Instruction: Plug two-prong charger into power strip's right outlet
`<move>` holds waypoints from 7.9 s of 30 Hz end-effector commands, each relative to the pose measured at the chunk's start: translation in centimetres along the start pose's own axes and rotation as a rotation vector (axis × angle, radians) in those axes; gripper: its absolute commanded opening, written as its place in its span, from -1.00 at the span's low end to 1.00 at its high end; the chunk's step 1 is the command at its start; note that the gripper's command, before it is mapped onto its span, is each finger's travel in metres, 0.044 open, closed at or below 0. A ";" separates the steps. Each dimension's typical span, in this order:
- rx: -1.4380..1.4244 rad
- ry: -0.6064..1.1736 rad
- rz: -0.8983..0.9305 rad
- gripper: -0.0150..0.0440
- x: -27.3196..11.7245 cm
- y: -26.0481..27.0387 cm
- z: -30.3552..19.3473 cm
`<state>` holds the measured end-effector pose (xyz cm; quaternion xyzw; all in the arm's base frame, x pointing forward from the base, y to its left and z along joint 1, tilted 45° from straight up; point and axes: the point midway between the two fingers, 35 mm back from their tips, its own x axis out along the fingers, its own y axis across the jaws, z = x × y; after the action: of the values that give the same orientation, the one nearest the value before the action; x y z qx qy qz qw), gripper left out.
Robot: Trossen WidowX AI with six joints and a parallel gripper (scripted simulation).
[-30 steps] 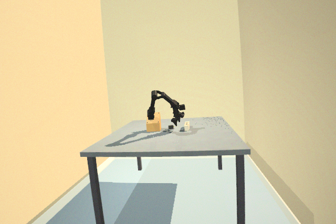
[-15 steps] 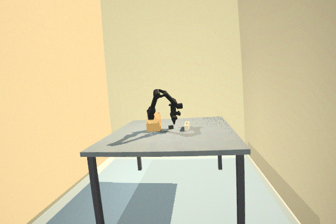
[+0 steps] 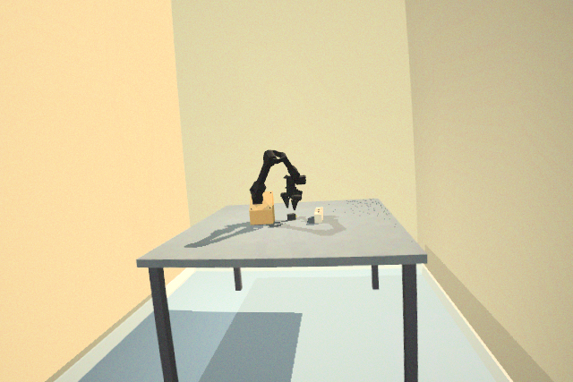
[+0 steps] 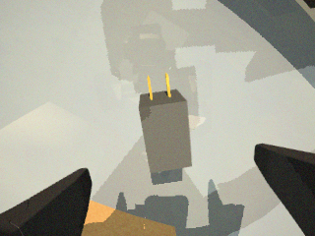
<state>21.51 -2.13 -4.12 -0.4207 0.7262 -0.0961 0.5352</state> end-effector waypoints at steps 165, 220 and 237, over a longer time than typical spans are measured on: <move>0.636 -0.002 0.029 -0.49 4.7 -9.0 4.8; 0.653 -0.003 0.029 -0.49 4.7 -10.6 6.6; 0.653 -0.003 0.029 -0.49 4.7 -10.6 6.7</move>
<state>32.31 -10.05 -3.92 -0.2133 0.6616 -0.3160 0.6457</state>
